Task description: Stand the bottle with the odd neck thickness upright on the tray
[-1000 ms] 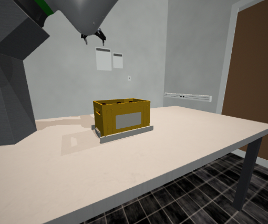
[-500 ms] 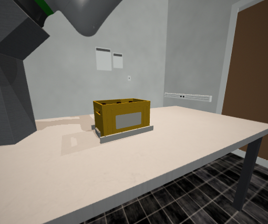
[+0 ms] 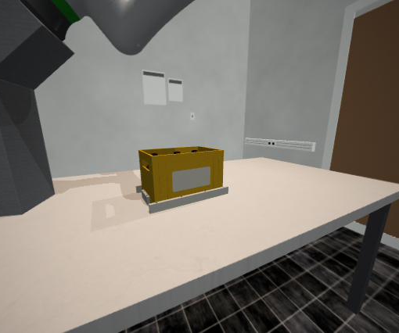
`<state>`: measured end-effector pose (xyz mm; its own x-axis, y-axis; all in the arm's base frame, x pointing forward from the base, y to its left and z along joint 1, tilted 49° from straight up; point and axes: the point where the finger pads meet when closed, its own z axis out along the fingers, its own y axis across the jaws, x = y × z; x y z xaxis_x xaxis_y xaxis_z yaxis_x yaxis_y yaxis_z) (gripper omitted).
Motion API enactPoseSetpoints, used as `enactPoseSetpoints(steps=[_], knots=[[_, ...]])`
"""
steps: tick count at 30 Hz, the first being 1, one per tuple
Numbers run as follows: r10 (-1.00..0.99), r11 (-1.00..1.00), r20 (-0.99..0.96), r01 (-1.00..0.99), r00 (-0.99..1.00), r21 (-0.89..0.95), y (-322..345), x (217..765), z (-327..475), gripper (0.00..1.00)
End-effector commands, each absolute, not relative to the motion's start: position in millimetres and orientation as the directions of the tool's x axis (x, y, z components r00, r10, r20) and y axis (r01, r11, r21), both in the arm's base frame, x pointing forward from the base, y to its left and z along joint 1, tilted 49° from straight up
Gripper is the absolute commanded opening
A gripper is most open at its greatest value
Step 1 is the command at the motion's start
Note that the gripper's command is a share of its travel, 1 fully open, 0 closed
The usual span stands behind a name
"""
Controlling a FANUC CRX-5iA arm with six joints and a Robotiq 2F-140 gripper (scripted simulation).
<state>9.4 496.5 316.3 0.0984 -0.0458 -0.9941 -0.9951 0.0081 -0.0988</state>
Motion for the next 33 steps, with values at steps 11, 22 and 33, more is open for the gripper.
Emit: enactPoseSetpoints(steps=[11,22,33], knots=[[0.041,-0.293,-0.985,-0.944,-0.17,0.15,460.5,-124.0,379.4,1.0],[0.022,-0.523,-0.934,-0.8,-0.357,0.294,404.7,-211.9,431.9,1.0],[-0.076,-0.737,-0.854,-0.548,-0.515,0.396,315.7,-289.8,491.0,1.0]])
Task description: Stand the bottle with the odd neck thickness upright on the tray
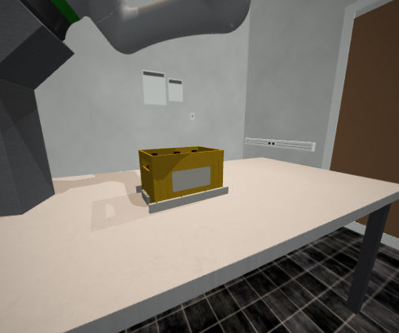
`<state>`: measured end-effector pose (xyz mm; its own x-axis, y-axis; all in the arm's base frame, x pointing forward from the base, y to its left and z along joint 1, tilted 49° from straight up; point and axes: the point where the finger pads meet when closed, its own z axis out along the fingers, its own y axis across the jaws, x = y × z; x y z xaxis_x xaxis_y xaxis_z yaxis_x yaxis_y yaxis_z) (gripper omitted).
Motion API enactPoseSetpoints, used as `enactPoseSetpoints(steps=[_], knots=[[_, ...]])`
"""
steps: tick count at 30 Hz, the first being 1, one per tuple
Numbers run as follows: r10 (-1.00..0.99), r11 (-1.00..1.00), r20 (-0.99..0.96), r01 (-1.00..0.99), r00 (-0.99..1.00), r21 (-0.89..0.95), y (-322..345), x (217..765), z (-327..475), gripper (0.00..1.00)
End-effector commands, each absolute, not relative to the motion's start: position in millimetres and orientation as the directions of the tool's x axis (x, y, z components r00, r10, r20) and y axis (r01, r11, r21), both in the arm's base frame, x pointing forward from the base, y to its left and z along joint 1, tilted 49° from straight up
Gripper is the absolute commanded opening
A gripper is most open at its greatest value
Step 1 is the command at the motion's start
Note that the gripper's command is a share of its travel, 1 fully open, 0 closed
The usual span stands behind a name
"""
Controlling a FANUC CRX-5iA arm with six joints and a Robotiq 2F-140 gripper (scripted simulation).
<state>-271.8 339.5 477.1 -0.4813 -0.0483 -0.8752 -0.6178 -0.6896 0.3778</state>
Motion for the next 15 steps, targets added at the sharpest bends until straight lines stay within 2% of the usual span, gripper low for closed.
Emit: enactPoseSetpoints(steps=[1,7,8,15], knots=[[-0.088,-0.752,-0.846,-0.522,-0.525,0.402,306.7,-295.4,496.1,1.0],[-0.139,-0.807,-0.817,-0.414,-0.56,0.421,269.0,-315.4,516.0,1.0],[-0.178,-0.838,-0.797,-0.335,-0.578,0.43,241.4,-327.1,529.4,1.0],[-0.274,-0.887,-0.753,-0.145,-0.598,0.438,173.6,-346.8,558.5,1.0]])
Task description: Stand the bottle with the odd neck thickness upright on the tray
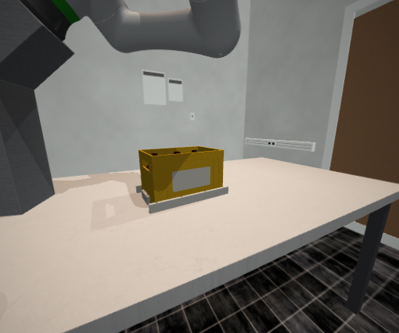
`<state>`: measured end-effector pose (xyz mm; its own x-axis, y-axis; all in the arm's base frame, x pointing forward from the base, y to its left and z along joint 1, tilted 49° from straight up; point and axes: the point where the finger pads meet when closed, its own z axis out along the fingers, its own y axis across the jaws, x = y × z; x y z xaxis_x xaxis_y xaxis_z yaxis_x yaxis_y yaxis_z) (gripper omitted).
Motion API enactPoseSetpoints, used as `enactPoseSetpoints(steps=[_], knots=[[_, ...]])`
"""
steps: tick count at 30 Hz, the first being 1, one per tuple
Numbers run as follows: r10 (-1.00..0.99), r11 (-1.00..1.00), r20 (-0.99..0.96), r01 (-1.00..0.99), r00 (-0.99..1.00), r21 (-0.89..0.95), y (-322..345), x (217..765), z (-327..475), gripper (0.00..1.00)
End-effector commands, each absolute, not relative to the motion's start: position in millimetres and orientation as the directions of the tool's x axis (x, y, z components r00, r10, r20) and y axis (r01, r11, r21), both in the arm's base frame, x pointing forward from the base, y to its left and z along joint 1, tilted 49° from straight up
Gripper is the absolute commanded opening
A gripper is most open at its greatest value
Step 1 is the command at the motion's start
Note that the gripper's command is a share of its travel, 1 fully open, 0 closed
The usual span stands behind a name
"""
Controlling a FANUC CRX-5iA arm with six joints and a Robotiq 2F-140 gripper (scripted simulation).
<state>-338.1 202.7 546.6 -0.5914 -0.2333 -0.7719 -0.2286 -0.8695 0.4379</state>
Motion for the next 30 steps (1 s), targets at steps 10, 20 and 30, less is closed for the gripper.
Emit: enactPoseSetpoints(steps=[10,20,30], knots=[[-0.422,-0.896,-0.703,0.148,-0.572,0.418,64.3,-355.7,596.1,1.0],[-0.55,-0.83,-0.677,0.415,-0.489,0.373,-44.5,-339.8,623.1,1.0],[-0.636,-0.706,-0.678,0.632,-0.369,0.318,-144.2,-303.5,638.0,1.0]])
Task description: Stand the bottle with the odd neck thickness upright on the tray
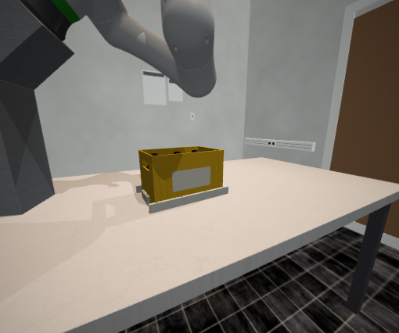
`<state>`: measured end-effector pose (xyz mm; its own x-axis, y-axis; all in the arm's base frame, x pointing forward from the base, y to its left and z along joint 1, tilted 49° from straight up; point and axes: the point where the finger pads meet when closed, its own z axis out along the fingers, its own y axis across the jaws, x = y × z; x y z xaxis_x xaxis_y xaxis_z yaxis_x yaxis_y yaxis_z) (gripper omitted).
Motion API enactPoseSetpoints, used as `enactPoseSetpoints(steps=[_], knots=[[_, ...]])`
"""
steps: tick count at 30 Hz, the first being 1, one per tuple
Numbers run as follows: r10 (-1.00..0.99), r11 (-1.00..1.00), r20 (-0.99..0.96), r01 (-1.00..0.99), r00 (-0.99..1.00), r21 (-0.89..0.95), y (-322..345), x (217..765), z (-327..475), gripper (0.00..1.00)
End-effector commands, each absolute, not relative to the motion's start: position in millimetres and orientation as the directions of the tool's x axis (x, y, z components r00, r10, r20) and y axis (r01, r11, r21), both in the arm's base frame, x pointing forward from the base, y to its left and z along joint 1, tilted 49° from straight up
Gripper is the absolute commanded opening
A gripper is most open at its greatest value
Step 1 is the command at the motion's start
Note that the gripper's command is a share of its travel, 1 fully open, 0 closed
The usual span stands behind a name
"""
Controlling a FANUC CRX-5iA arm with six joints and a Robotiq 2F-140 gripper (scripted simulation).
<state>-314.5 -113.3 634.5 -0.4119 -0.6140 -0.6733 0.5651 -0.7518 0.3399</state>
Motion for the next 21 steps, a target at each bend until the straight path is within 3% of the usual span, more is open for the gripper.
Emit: enactPoseSetpoints(steps=[1,13,21], knots=[[-0.642,-0.691,-0.679,0.653,-0.355,0.312,-154.3,-298.6,639.0,1.0],[-0.677,-0.515,-0.706,0.819,-0.208,0.253,-246.4,-240.9,641.4,1.0],[-0.659,-0.32,-0.749,0.925,-0.064,0.203,-323.4,-170.4,632.0,1.0]])
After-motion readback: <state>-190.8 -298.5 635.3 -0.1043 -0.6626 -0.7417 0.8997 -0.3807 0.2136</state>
